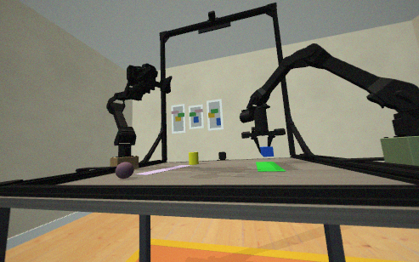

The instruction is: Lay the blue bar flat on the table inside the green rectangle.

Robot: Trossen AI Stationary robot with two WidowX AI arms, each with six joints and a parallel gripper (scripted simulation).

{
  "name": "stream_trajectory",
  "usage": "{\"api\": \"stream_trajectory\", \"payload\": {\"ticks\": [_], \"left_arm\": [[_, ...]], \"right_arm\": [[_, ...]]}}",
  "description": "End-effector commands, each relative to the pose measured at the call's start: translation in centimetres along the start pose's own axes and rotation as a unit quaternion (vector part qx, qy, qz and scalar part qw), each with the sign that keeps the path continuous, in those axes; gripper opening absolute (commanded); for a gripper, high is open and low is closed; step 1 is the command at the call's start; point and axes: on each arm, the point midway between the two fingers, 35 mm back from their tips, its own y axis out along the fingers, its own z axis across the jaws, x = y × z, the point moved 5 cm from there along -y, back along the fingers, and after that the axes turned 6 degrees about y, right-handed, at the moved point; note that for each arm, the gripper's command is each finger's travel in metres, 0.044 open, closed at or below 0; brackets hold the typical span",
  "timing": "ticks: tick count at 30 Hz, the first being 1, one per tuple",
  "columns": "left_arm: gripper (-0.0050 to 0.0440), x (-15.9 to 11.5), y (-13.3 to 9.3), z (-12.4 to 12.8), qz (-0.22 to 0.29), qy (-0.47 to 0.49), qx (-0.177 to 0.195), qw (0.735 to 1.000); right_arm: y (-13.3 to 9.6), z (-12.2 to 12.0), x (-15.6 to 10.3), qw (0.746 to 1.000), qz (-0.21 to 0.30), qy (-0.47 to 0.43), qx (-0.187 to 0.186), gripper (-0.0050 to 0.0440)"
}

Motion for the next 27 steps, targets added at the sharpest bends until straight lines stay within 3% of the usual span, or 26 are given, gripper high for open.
{"api": "stream_trajectory", "payload": {"ticks": [1,5,9,13,15,27], "left_arm": [[0.0,0.0,1.2,0.0,-0.001,-0.006,0.004,1.0],[0.0,0.0,3.5,0.0,-0.001,-0.011,0.004,1.0],[0.0,0.0,3.6,0.0,-0.001,-0.011,0.004,1.0],[0.0096,0.0,3.6,0.0,-0.001,-0.011,0.004,1.0],[0.0096,0.0,3.6,0.0,-0.001,-0.011,0.004,1.0],[0.0384,0.0,3.6,0.0,-0.001,-0.011,0.004,1.0]], "right_arm": [[0.0,-0.1,0.0,1.0,0.0,-0.002,-0.003,0.044],[0.0,-0.1,0.0,1.0,0.0,-0.002,-0.003,0.044],[0.0,-0.1,0.0,1.0,0.0,-0.002,-0.003,0.044],[0.0,-0.1,0.0,1.0,0.0,-0.002,-0.003,0.044],[0.0,-0.1,0.0,1.0,0.0,-0.002,-0.003,0.044],[0.0,-0.1,0.0,1.0,0.0,-0.002,-0.003,0.044]]}}
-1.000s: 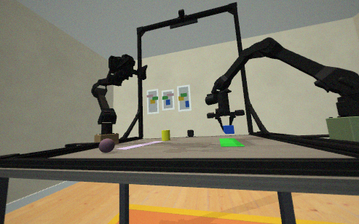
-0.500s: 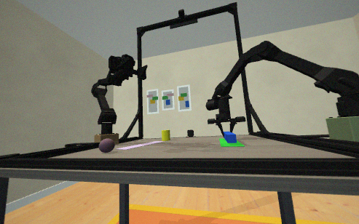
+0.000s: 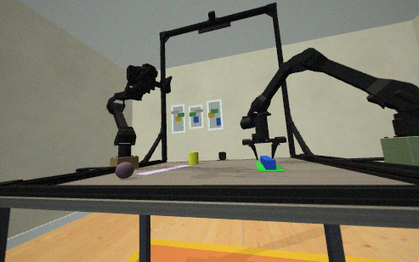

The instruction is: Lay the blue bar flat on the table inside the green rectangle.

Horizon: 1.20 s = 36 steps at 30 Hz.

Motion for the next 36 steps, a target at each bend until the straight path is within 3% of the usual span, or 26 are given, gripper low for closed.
{"api": "stream_trajectory", "payload": {"ticks": [1,3,11,15,24,29,36], "left_arm": [[0.0408,0.0,0.1,0.0,0.001,-0.001,0.001,1.0],[0.044,0.0,0.1,0.0,0.001,-0.001,0.001,1.0],[0.044,0.0,0.1,0.0,0.001,-0.001,0.001,1.0],[0.044,0.0,-3.0,0.0,0.001,-0.001,0.001,1.0],[0.044,-0.2,-3.3,0.1,-0.003,-0.01,0.008,1.0],[0.044,-2.3,-7.1,0.9,-0.05,-0.104,0.086,0.99],[0.044,-6.7,-13.9,0.9,-0.148,-0.257,0.213,0.931]], "right_arm": [[0.0,-0.1,0.0,1.0,0.0,-0.002,-0.003,0.044],[0.0,-0.1,0.0,1.0,0.0,-0.002,-0.003,0.044],[0.0,-0.1,0.0,1.0,0.0,-0.002,-0.003,0.044],[0.0,-0.1,0.0,1.0,0.0,-0.002,-0.003,0.044],[0.0,-0.1,0.0,1.0,0.0,-0.002,-0.003,0.044],[0.0,-0.1,0.0,1.0,0.0,-0.002,-0.003,0.044],[0.0,-0.1,0.0,1.0,0.0,-0.002,-0.003,0.044]]}}
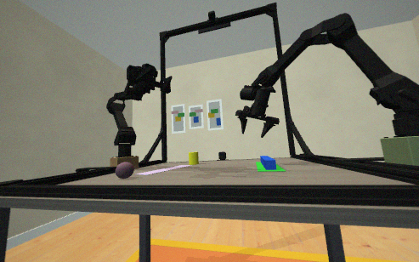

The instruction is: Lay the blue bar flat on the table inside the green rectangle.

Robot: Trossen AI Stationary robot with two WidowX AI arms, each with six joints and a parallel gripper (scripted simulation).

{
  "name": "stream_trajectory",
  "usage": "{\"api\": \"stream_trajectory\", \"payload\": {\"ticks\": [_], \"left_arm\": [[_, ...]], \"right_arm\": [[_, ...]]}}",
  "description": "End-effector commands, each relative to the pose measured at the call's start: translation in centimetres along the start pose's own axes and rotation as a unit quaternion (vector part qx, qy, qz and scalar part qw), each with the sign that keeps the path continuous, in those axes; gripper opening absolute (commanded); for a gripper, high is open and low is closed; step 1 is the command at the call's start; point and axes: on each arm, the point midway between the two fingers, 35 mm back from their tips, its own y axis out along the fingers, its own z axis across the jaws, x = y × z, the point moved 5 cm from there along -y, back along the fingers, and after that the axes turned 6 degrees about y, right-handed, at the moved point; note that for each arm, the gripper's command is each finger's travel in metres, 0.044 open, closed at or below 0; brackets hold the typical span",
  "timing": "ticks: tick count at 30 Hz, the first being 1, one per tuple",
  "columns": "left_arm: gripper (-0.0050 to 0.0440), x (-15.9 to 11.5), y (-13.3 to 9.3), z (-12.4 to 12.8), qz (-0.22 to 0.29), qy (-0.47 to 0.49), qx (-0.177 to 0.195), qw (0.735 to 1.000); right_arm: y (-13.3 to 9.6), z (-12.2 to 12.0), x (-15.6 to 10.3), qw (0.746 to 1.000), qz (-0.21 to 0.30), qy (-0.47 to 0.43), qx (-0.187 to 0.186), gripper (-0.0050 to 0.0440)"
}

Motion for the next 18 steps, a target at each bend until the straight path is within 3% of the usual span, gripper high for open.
{"api": "stream_trajectory", "payload": {"ticks": [1,3,9,18], "left_arm": [[0.044,-1.7,-4.2,1.5,-0.066,-0.094,0.078,0.99],[0.044,-1.7,-4.2,1.5,-0.066,-0.094,0.078,0.99],[0.044,-4.1,-10.9,3.2,-0.189,-0.206,0.189,0.941],[0.044,-8.5,-19.6,2.6,-0.368,-0.317,0.314,0.815]], "right_arm": [[0.0,-0.1,0.0,1.0,0.0,-0.002,-0.003,0.044],[0.0,-0.1,0.0,1.0,0.0,-0.002,-0.003,0.044],[0.0,-0.1,0.0,1.0,0.0,-0.002,-0.003,0.044],[0.0,-0.1,0.0,1.0,0.0,-0.002,-0.003,0.044]]}}
